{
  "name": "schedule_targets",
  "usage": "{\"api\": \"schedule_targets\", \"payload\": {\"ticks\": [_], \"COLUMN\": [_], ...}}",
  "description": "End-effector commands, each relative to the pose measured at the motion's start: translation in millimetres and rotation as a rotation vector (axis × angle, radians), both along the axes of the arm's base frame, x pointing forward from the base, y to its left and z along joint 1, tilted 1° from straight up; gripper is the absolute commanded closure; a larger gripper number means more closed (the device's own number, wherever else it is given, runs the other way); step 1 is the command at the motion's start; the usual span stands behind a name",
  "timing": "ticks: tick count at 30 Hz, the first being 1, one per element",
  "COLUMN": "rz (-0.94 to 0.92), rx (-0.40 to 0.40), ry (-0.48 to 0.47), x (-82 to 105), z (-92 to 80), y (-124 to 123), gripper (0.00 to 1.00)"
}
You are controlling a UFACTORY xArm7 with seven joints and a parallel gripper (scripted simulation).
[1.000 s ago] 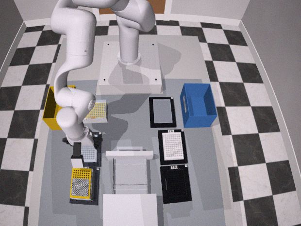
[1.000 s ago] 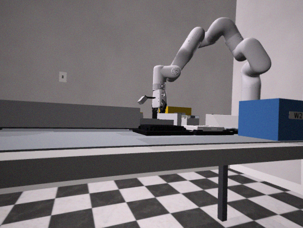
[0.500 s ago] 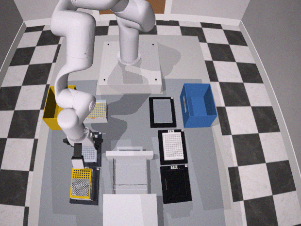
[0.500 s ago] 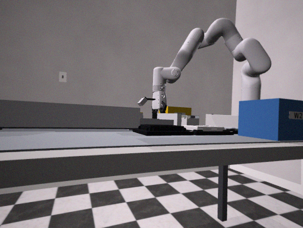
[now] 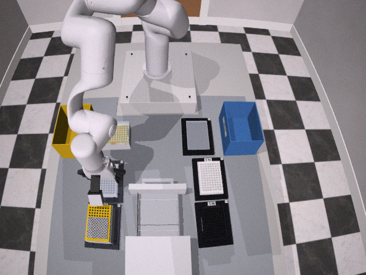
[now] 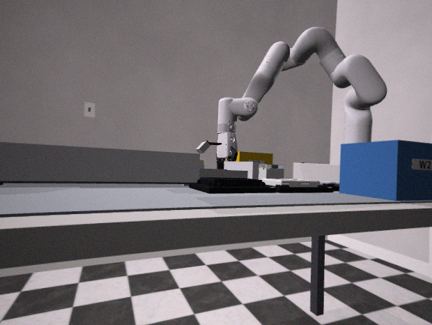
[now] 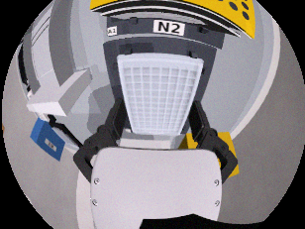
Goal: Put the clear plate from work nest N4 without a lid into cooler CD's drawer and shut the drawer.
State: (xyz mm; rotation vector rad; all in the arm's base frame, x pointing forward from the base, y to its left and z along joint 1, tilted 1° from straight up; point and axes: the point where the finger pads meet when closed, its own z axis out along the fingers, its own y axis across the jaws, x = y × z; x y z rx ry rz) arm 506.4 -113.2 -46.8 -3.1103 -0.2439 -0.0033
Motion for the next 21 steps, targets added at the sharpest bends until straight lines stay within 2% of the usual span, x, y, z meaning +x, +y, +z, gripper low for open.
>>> {"api": "schedule_targets", "payload": {"ticks": [1, 15, 16, 21], "rz": [0.000, 0.000, 0.000, 0.000], "rx": [-0.001, -0.001, -0.001, -0.001], "ry": [-0.005, -0.005, -0.005, -0.005], "x": [1.8, 1.9, 1.9, 1.8], "z": [0.7, 0.7, 1.3, 1.7], "y": [-0.5, -0.5, -0.5, -0.5], "gripper": [0.00, 0.00, 1.00, 1.00]}}
